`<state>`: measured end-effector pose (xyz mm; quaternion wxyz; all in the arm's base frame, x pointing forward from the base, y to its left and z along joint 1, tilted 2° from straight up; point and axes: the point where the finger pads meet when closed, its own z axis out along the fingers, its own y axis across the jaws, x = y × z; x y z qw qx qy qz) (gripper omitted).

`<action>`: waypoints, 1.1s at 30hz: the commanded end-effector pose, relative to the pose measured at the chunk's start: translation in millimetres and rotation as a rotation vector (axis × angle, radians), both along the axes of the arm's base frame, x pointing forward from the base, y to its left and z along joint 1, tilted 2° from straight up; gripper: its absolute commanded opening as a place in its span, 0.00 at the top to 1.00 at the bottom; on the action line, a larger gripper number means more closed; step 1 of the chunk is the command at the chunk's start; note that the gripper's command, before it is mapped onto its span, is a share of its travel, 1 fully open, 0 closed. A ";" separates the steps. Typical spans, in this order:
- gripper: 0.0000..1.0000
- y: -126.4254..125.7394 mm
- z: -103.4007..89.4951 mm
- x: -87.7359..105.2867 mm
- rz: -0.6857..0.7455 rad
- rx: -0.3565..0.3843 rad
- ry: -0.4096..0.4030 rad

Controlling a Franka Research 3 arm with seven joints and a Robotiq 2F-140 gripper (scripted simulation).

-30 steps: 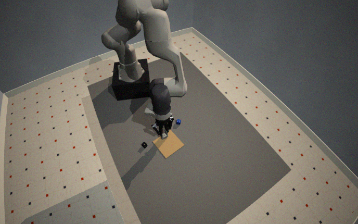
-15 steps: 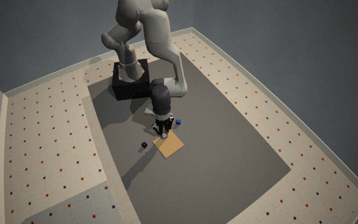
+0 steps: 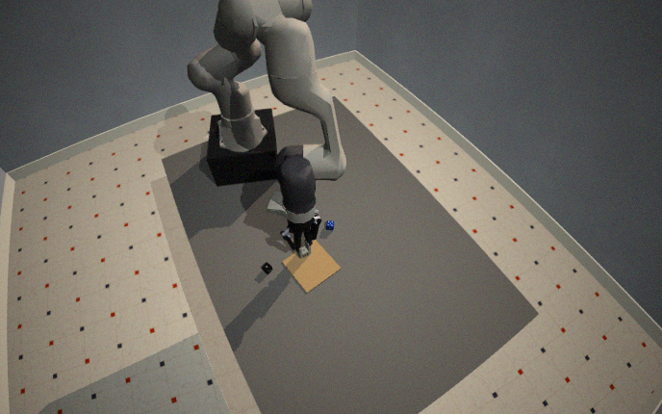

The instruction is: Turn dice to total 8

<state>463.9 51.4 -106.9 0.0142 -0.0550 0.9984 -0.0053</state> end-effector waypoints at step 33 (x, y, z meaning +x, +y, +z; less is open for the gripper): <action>0.83 0.2 0.0 1.7 0.003 0.000 -0.004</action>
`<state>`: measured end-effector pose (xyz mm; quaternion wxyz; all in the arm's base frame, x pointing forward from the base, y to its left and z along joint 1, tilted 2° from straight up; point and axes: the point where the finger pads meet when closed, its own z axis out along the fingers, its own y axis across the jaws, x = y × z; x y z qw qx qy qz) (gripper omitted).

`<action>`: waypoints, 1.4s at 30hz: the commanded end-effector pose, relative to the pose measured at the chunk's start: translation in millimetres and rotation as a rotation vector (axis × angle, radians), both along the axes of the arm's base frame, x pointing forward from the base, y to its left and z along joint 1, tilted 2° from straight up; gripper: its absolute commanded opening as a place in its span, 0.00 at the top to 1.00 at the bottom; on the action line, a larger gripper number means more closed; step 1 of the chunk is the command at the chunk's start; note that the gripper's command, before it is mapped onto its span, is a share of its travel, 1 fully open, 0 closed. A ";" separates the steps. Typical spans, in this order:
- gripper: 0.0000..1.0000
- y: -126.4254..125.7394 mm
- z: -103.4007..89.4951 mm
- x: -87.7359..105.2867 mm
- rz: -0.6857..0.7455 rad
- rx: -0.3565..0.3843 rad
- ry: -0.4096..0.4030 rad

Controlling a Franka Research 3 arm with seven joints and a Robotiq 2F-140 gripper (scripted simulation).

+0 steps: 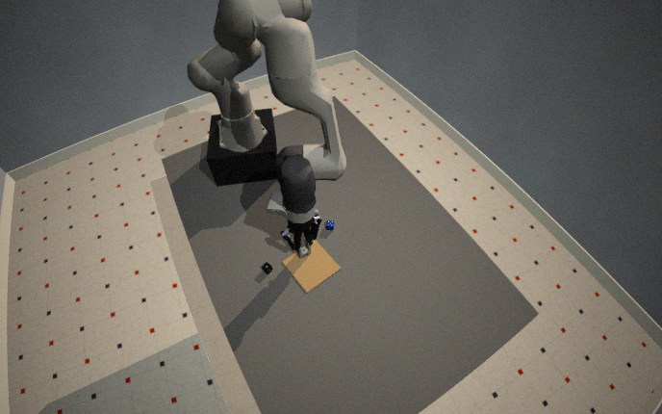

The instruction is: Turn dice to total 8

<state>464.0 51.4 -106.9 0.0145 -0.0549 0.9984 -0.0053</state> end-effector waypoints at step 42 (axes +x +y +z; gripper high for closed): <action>0.75 0.8 65.9 -0.6 0.003 0.000 -0.003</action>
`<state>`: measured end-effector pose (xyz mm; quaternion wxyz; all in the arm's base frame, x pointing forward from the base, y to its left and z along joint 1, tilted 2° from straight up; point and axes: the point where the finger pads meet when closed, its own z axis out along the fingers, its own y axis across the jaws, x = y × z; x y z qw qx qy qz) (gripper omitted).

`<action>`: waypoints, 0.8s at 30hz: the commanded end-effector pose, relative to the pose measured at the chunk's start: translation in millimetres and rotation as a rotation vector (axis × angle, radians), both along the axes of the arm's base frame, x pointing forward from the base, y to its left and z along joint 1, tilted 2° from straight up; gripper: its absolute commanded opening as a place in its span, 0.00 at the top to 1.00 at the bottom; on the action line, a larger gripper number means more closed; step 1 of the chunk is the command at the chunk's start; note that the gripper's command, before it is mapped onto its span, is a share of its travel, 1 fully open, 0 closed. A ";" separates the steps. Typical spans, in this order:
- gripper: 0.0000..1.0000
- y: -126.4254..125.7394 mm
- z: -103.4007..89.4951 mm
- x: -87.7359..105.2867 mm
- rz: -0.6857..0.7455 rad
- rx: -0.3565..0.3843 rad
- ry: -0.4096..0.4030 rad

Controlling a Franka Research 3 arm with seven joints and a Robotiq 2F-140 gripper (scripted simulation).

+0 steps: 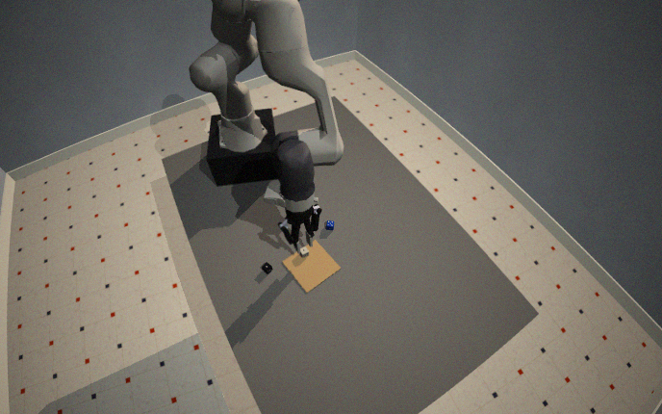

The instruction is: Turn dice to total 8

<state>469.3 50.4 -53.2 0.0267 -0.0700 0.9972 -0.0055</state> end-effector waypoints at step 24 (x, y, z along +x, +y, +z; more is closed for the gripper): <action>0.00 2.1 36.2 -6.7 -0.027 -0.001 0.021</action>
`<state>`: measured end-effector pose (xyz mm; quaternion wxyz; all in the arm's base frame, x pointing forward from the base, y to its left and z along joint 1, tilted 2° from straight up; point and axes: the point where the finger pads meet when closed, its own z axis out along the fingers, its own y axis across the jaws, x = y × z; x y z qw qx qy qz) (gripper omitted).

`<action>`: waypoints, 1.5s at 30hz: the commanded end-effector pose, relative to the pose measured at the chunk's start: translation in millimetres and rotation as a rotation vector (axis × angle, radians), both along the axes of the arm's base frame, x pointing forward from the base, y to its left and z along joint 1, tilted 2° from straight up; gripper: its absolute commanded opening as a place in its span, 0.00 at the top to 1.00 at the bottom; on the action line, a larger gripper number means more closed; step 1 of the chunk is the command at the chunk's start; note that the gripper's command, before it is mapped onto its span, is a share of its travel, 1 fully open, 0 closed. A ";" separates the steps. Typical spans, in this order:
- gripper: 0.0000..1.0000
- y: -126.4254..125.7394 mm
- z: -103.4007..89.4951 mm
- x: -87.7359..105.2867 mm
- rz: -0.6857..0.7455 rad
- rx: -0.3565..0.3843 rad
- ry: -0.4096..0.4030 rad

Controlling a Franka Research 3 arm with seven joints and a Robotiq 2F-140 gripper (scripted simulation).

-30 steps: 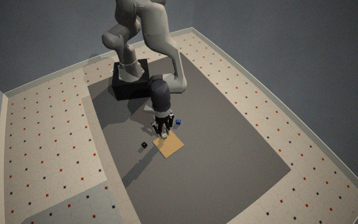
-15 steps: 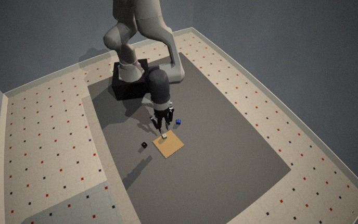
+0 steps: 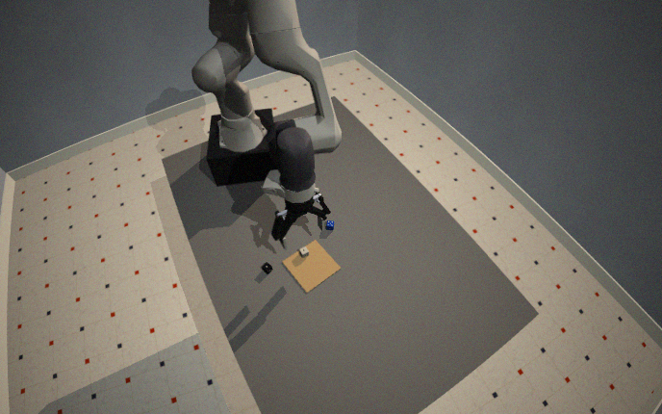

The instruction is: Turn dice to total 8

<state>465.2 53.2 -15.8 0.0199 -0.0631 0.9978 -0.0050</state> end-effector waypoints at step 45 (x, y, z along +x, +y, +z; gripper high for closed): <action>0.75 -133.7 -10.9 2.7 0.322 -0.014 0.010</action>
